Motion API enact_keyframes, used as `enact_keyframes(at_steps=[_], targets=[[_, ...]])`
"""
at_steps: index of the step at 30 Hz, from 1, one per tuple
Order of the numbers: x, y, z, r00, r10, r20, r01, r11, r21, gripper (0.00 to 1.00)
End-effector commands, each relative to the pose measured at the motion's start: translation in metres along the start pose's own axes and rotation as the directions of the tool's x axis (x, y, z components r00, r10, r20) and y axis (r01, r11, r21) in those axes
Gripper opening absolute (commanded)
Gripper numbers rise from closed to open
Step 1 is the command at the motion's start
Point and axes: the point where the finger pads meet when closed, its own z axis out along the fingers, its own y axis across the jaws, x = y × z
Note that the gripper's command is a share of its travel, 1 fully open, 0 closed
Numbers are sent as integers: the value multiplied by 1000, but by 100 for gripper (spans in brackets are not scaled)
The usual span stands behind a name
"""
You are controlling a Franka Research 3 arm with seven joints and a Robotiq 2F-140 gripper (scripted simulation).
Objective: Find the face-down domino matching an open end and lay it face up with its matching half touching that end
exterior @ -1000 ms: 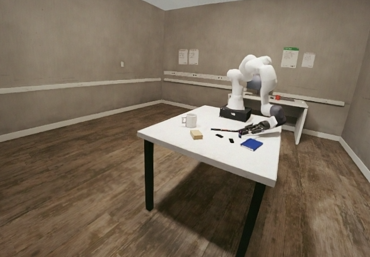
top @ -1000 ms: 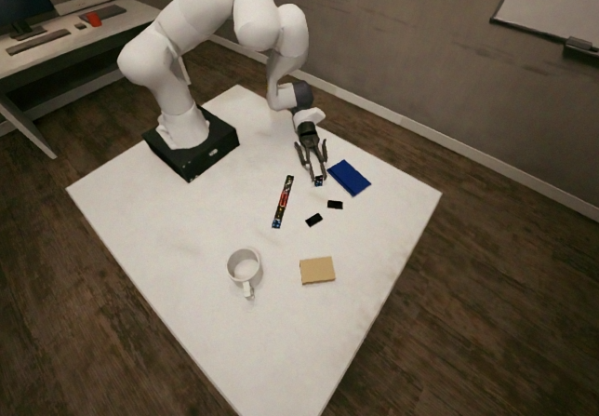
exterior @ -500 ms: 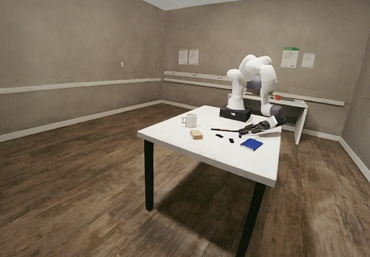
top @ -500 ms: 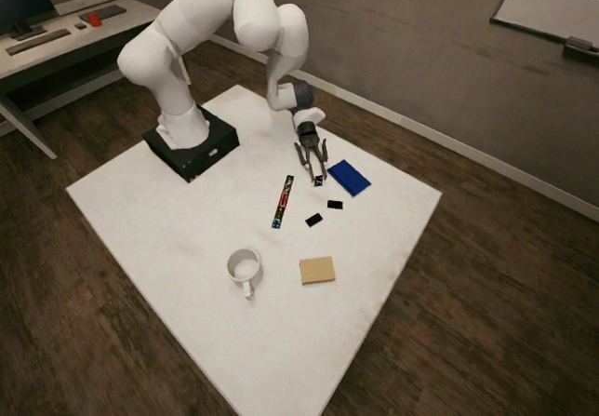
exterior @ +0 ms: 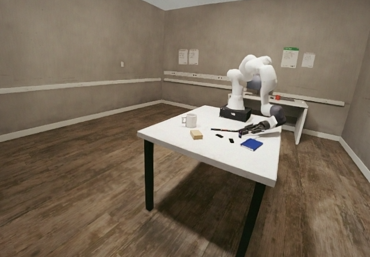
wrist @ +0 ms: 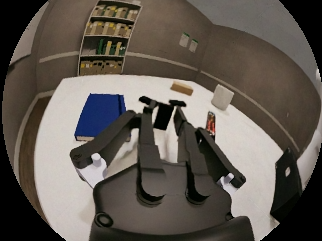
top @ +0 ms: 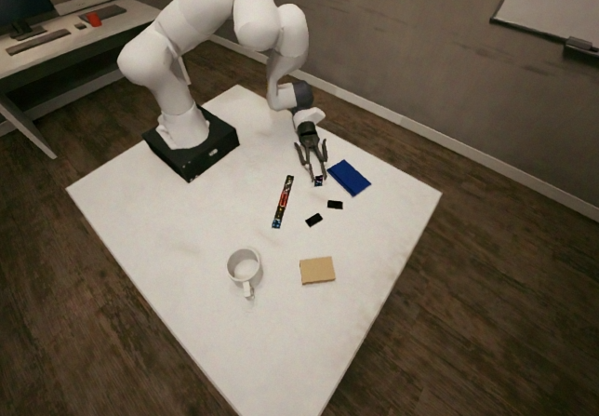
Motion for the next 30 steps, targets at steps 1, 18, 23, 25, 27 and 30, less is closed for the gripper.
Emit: enact_keyframes(at_steps=[1, 18, 23, 25, 27, 30], targets=[[2, 0, -3, 1000, 10, -2, -10, 1000, -1, 34], [31, 0, -53, 1000, 10, -2, -10, 1000, -1, 34], [38, 0, -65, 1000, 10, -2, -10, 1000, -1, 34], [39, 0, -67, 1000, 10, -2, -10, 1000, -1, 34], [40, 0, -67, 1000, 10, -2, -10, 1000, -1, 34], [40, 0, -67, 1000, 10, -2, -10, 1000, -1, 34]])
